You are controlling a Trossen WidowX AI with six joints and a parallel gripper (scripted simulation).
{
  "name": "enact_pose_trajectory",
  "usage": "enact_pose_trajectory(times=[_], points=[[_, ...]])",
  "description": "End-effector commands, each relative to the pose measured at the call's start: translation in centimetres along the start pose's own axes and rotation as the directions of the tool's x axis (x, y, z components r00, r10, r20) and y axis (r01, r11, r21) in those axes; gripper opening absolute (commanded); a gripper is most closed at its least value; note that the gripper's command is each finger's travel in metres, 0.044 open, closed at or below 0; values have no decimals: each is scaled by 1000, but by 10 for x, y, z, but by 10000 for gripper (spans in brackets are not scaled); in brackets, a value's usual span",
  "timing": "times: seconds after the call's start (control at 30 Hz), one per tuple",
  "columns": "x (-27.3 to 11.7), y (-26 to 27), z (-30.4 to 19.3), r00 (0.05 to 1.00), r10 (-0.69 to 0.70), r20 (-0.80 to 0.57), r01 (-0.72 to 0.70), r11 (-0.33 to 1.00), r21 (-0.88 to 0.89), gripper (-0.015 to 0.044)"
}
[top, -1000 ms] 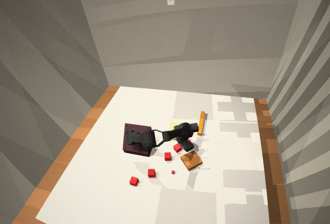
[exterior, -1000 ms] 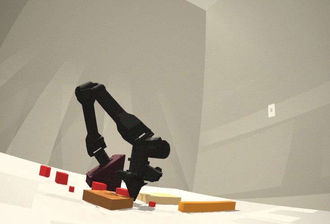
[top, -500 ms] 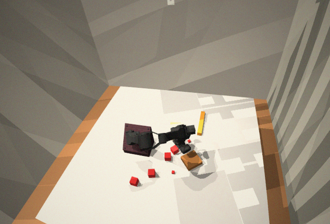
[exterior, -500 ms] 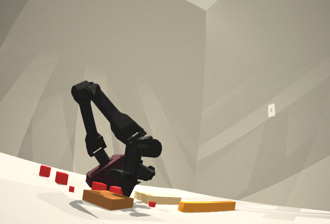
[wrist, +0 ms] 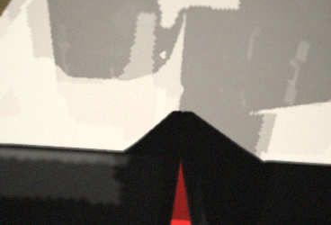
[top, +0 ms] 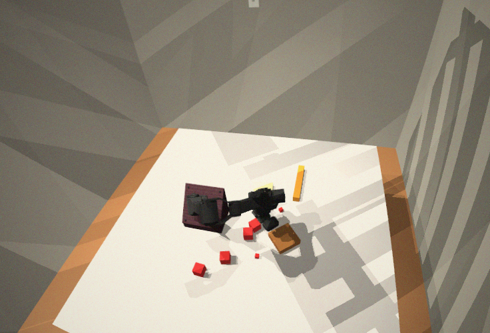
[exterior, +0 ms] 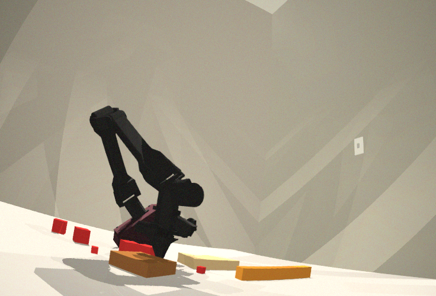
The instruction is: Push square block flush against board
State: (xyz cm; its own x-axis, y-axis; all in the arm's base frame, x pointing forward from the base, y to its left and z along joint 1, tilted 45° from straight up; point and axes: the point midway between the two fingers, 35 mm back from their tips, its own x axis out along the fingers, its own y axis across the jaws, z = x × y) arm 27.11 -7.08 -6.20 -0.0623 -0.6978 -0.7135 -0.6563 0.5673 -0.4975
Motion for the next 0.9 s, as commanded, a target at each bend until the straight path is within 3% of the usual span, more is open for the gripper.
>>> enact_pose_trajectory(times=[0.0, 0.87], points=[[-1, -1, -7, 1000, -8, 2, 8, 1000, 1, 0], [-1, -1, -9, 1000, -9, 2, 9, 1000, 1, 0]])
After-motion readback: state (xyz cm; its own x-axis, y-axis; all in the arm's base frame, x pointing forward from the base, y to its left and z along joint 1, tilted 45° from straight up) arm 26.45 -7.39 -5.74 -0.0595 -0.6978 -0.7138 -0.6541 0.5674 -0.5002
